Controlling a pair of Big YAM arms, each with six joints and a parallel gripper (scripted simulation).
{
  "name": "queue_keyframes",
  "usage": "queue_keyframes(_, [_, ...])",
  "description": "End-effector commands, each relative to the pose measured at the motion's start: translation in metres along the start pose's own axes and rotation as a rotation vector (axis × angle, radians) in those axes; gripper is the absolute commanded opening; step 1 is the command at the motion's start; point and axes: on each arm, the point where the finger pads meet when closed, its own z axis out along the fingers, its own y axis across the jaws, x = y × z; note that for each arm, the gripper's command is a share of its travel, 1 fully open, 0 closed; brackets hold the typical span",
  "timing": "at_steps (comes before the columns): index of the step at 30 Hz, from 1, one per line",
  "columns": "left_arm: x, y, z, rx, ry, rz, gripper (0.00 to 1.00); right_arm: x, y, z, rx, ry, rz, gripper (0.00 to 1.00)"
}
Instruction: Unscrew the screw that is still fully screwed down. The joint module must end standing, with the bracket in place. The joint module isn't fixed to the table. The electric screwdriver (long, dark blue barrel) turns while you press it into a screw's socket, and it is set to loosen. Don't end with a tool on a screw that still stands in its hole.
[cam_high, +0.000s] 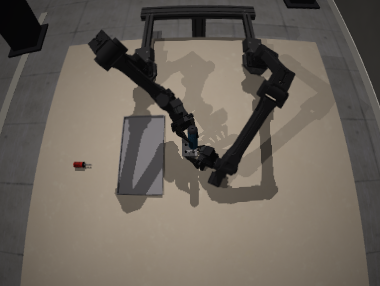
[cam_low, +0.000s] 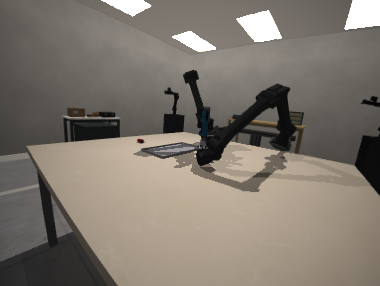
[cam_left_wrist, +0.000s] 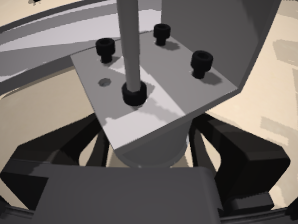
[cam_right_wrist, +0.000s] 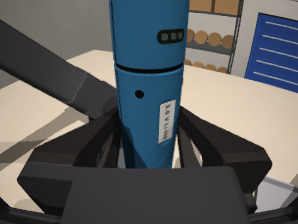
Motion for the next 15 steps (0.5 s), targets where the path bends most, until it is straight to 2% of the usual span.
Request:
queue_keyframes(1, [-0.0066,0.01,-0.0036,-0.015,0.002,0.026,0.59,0.0001,-0.0043,0.0089,0.016,-0.017,-0.005,0.42])
queue_keyframes(15, [-0.0066,0.01,-0.0036,-0.015,0.002,0.026,0.59,0.0005,-0.0054,0.0095,0.019,-0.02,-0.006,0.42])
